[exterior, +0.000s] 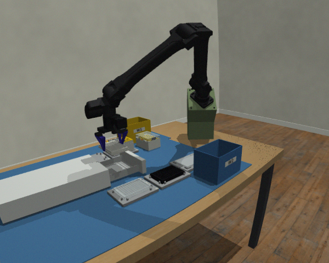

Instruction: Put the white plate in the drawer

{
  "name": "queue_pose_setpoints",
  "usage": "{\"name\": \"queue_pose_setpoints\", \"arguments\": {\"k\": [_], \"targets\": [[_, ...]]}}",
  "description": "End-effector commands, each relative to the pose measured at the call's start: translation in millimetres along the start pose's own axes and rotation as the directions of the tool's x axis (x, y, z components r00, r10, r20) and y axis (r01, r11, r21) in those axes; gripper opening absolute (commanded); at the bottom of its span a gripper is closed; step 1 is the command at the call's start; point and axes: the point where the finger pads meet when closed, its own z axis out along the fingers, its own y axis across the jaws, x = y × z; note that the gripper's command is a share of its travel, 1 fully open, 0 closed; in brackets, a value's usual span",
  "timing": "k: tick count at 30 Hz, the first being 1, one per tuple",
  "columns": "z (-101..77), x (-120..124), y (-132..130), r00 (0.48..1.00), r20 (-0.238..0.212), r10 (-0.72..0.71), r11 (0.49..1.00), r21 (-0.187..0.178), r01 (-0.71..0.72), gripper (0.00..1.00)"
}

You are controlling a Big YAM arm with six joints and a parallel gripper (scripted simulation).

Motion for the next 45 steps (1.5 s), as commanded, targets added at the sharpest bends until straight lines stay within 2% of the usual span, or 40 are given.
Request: {"name": "queue_pose_setpoints", "arguments": {"k": [1, 3, 7, 10, 11, 15, 19, 23, 25, 27, 28, 32, 40, 44, 45], "targets": [[3.2, -7.2, -1.6, 1.0, 0.004, 0.003, 1.0, 0.009, -0.003, 0.0], [11.5, -3.5, 1.3, 1.0, 0.004, 0.011, 1.0, -0.002, -0.011, 0.0], [13.9, 1.0, 0.5, 1.0, 0.0, 0.017, 1.0, 0.004, -0.017, 0.0], [13.5, -4.0, -0.7, 1.0, 0.002, 0.009, 1.0, 0.007, -0.009, 0.0], [2.8, -15.1, -7.0, 1.0, 0.005, -0.012, 0.999, 0.031, 0.012, 0.0], [24.2, -4.3, -0.2, 1.0, 0.004, 0.009, 1.0, 0.001, -0.009, 0.0], [27.4, 1.3, 0.7, 1.0, -0.001, 0.018, 1.0, 0.003, -0.018, 0.0], [27.9, -9.3, -2.7, 1.0, 0.005, 0.001, 1.0, 0.013, -0.001, 0.0], [37.0, -5.1, -1.8, 1.0, 0.005, 0.008, 1.0, 0.003, -0.008, 0.0], [37.0, -5.1, -1.8, 1.0, 0.005, 0.008, 1.0, 0.003, -0.008, 0.0], [27.8, 6.1, -5.8, 1.0, -0.007, 0.022, 1.0, 0.022, -0.022, 0.0], [42.1, -6.2, -2.9, 1.0, 0.005, 0.005, 1.0, 0.007, -0.005, 0.0], [52.4, -5.3, -5.6, 1.0, 0.004, 0.005, 1.0, 0.01, -0.005, 0.0], [51.4, -9.4, -8.8, 1.0, 0.006, -0.002, 1.0, 0.019, 0.002, 0.0], [37.5, -10.3, -17.6, 1.0, 0.001, -0.008, 0.999, 0.048, 0.008, 0.0]]}}
